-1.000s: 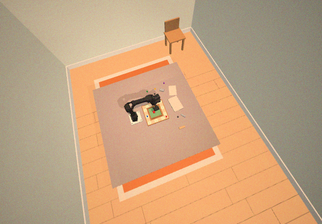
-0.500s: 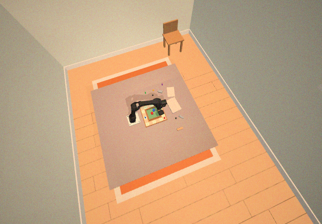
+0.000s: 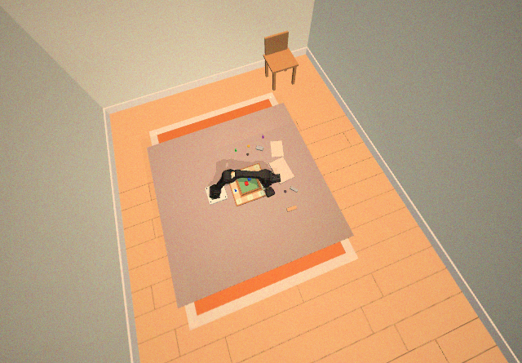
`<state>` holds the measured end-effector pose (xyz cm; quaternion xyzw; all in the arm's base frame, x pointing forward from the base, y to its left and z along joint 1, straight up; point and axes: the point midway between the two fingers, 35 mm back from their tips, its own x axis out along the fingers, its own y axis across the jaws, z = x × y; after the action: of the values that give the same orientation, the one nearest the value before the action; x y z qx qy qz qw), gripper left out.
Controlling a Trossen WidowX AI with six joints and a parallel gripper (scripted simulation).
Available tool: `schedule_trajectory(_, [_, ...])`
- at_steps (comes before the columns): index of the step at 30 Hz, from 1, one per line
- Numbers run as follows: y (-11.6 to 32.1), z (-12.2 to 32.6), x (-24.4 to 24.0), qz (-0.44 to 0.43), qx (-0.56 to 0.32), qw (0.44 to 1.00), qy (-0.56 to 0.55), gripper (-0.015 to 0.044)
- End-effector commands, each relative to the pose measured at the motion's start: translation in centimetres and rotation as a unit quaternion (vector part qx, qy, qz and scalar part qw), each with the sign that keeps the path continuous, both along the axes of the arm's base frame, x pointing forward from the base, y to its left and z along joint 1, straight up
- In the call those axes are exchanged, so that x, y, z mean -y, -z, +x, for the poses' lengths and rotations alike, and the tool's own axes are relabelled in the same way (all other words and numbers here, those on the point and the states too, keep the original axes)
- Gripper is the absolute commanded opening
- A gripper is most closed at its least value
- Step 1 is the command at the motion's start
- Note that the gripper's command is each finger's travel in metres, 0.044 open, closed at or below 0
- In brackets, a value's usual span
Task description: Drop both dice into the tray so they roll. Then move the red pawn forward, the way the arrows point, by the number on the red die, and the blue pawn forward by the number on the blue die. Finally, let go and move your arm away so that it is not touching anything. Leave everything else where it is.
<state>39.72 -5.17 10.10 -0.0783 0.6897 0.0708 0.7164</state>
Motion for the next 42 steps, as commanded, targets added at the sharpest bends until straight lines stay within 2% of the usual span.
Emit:
schedule_trajectory(1, [1.3, 0.2, 0.4, 0.002, 0.0, 1.0, -0.001, 0.02])
schedule_trajectory(34, [5.6, 0.4, 0.4, 0.002, 0.0, 1.0, -0.001, 0.02])
schedule_trajectory(40, [5.6, 0.4, 0.4, 0.002, 0.0, 1.0, -0.001, 0.0043])
schedule_trajectory(42, [5.6, 0.4, 0.4, 0.002, 0.0, 1.0, -0.001, 0.0029])
